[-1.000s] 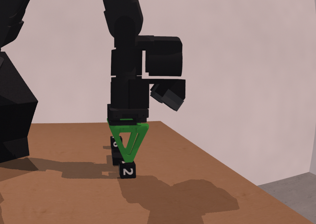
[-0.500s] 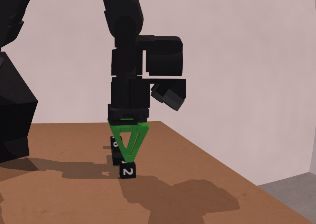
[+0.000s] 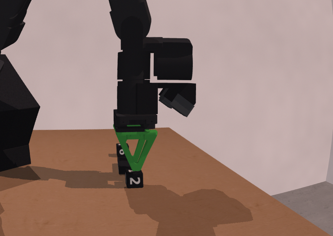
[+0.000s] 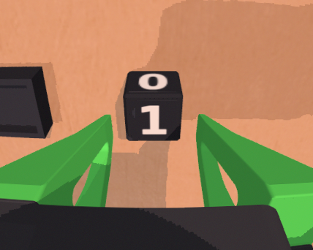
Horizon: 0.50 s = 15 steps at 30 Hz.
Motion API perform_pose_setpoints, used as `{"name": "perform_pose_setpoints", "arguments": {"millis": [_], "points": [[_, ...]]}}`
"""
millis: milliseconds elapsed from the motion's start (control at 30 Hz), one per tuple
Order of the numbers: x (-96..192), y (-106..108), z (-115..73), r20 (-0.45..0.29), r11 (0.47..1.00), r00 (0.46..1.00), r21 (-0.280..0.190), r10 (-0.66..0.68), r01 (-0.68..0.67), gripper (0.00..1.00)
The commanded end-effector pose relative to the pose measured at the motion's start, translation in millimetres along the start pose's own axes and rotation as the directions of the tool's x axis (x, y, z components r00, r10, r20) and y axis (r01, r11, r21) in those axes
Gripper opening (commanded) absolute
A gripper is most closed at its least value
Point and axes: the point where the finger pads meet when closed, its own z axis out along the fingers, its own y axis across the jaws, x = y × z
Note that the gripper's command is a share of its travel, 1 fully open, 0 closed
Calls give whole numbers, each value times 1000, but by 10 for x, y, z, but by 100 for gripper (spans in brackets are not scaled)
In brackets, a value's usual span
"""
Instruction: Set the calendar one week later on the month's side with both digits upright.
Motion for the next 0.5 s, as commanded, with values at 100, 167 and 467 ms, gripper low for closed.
{"name": "perform_pose_setpoints", "arguments": {"millis": [100, 167, 467], "points": [[-101, 10, -66, 25, 1000, 1000, -4, -4, 4, 45], [-101, 10, -66, 25, 1000, 1000, -4, -4, 4, 45], [-8, 37, -58, 17, 1000, 1000, -6, -7, 8, 45]]}}
